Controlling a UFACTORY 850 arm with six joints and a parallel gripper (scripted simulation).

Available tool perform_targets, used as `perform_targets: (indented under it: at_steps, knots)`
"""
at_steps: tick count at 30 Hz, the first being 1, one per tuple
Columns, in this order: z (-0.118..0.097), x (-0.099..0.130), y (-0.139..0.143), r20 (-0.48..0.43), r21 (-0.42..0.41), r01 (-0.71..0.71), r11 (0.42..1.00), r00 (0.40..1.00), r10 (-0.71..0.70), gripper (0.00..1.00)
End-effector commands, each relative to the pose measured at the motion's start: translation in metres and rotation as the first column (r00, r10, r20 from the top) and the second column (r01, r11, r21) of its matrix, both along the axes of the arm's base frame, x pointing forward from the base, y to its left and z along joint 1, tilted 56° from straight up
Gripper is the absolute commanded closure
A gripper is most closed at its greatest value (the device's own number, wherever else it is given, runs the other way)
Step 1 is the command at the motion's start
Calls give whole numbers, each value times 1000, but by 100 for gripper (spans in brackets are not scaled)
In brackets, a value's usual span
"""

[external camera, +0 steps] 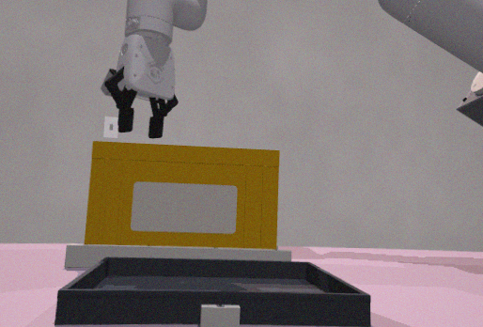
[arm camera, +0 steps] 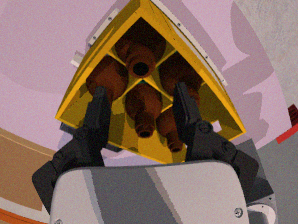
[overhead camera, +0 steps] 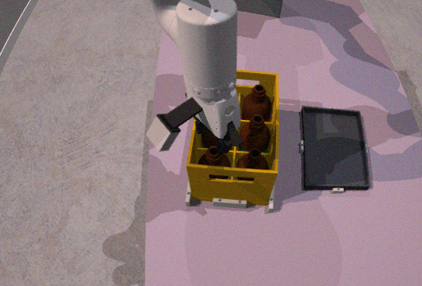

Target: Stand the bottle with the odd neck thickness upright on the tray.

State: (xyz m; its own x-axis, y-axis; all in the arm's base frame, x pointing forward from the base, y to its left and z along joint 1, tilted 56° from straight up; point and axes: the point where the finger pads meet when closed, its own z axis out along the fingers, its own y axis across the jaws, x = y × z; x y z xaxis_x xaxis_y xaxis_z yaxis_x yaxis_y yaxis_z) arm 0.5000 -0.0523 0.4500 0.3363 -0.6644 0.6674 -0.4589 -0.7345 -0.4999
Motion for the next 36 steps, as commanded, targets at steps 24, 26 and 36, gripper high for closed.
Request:
perform_targets:
  at_steps: [24, 26, 36]
  knots:
    - [12, -17, 3, -14, -9, 15, 1000, 1000, -15, 100]
    - [12, -17, 3, -14, -9, 15, 1000, 1000, -15, 100]
    - [12, -17, 3, -14, -9, 15, 1000, 1000, -15, 100]
